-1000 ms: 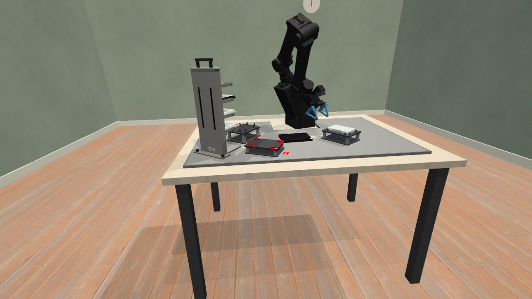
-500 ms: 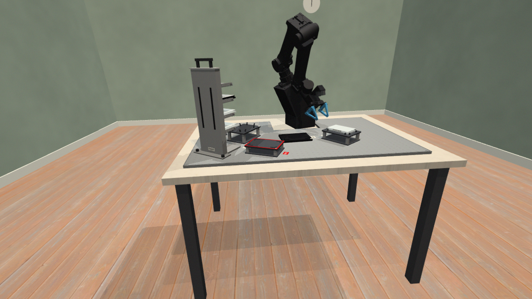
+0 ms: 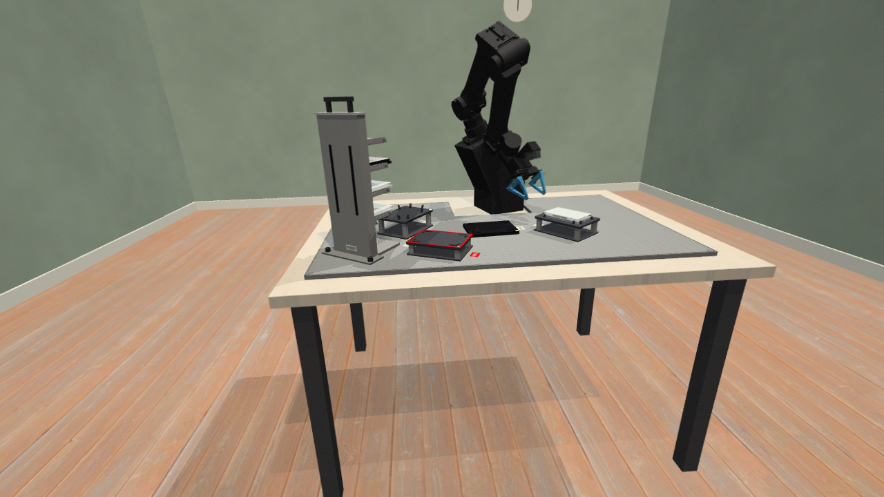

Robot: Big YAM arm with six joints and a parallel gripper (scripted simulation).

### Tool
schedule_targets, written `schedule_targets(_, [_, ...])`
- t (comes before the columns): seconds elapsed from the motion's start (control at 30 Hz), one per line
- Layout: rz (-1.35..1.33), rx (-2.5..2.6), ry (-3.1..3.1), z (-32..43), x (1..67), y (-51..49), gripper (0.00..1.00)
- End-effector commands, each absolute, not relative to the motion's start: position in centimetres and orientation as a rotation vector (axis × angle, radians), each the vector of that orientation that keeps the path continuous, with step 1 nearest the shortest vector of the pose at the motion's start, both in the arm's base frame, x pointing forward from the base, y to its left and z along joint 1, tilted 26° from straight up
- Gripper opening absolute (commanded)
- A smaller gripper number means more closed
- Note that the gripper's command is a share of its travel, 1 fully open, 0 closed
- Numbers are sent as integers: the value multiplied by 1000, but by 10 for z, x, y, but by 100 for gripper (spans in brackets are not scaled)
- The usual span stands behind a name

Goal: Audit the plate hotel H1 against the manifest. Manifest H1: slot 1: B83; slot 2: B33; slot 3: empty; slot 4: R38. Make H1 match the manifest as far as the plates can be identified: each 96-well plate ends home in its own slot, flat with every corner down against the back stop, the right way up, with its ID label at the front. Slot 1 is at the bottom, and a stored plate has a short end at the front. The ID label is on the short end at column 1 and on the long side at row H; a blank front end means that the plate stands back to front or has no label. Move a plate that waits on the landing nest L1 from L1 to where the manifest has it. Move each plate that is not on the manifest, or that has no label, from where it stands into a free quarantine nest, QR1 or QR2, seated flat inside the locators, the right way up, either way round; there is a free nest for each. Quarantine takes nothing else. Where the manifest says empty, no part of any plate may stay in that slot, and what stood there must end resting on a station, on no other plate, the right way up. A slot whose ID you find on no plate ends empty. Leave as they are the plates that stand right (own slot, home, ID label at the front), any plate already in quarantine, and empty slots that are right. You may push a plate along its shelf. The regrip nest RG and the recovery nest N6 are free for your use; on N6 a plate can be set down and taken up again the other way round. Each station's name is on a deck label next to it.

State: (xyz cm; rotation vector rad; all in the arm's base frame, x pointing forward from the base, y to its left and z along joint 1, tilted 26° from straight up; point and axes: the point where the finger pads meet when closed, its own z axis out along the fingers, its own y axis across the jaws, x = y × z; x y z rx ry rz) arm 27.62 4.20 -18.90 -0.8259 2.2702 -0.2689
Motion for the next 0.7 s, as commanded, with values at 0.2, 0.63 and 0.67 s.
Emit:
schedule_targets(0.2, [-288, -840, 2257, -198, 276, 33, 100])
schedule_targets(0.63, [-269, -858, 2282, -172, 262, 47, 100])
schedule_targets(0.67, [-269, -858, 2282, -170, 262, 47, 100])
